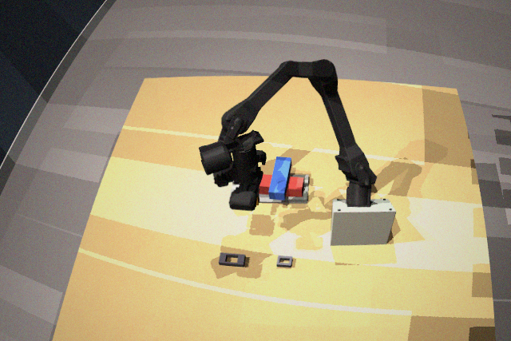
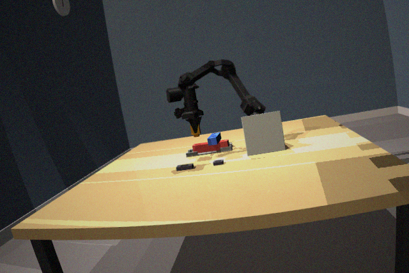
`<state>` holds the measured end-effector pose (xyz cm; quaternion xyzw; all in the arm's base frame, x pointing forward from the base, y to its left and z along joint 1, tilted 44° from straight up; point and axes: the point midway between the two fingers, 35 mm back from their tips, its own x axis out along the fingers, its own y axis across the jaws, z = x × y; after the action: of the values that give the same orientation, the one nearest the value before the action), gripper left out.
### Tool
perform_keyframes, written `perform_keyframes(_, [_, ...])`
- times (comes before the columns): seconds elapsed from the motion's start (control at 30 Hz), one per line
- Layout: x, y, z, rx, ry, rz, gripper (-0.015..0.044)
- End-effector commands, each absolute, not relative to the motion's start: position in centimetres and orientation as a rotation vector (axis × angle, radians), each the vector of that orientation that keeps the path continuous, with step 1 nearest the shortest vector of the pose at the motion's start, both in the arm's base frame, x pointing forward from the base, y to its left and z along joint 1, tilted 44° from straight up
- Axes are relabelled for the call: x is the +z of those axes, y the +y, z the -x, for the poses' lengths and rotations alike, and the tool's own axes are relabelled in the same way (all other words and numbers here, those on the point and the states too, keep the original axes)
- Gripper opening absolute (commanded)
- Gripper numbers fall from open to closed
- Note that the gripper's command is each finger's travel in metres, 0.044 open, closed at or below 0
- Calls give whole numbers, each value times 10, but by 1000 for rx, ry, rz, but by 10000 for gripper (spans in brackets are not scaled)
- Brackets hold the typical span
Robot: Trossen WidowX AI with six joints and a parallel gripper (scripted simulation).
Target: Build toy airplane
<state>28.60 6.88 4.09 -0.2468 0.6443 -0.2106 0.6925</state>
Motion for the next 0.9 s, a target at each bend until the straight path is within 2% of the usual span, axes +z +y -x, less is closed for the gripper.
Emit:
perform_keyframes(0.0, [48,61,-293,-471,1425,551,0])
perform_keyframes(0.87, [88,-3,-317,-520,1400,577,0])
